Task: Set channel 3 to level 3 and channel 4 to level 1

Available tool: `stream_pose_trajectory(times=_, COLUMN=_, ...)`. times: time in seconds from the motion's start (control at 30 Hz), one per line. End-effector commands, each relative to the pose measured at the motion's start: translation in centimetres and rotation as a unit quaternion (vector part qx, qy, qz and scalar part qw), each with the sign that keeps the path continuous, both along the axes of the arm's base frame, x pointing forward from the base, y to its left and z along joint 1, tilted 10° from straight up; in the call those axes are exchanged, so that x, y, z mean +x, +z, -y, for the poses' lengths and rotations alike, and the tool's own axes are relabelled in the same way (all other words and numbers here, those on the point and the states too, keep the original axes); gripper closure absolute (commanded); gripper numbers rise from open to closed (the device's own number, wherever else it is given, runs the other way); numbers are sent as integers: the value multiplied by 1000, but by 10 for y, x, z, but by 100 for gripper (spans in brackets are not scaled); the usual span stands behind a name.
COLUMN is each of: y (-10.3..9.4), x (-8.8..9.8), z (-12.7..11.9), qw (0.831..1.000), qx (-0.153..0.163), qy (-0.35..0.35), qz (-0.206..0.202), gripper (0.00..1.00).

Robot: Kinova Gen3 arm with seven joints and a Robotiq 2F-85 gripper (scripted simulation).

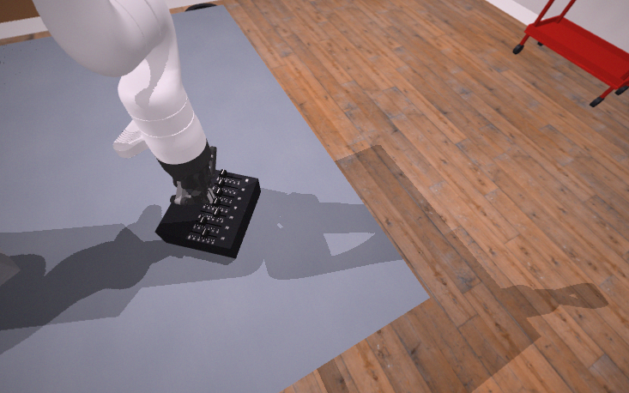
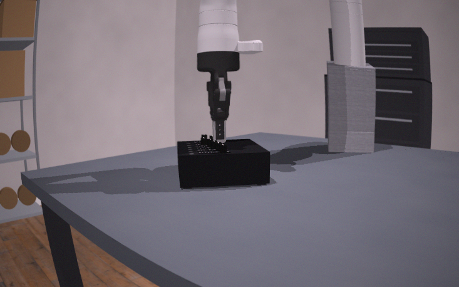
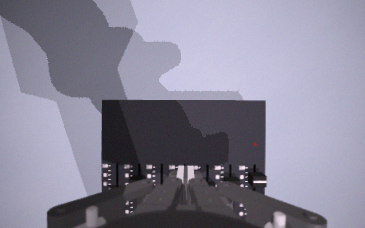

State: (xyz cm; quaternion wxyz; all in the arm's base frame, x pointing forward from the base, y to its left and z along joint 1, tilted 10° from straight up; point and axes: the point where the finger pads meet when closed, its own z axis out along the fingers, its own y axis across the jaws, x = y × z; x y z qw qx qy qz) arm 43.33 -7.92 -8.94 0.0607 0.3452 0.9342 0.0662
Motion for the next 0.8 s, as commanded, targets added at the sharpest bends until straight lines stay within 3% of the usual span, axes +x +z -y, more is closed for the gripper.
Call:
stream_pose_trajectory(times=0.0, y=0, x=2, z=4, qw=1000, qx=-2, qy=6, qz=1, gripper=100)
stream_pose_trajectory(times=0.77, y=0, x=9, z=10, qw=1000, qx=-2, qy=6, qz=1, gripper=100)
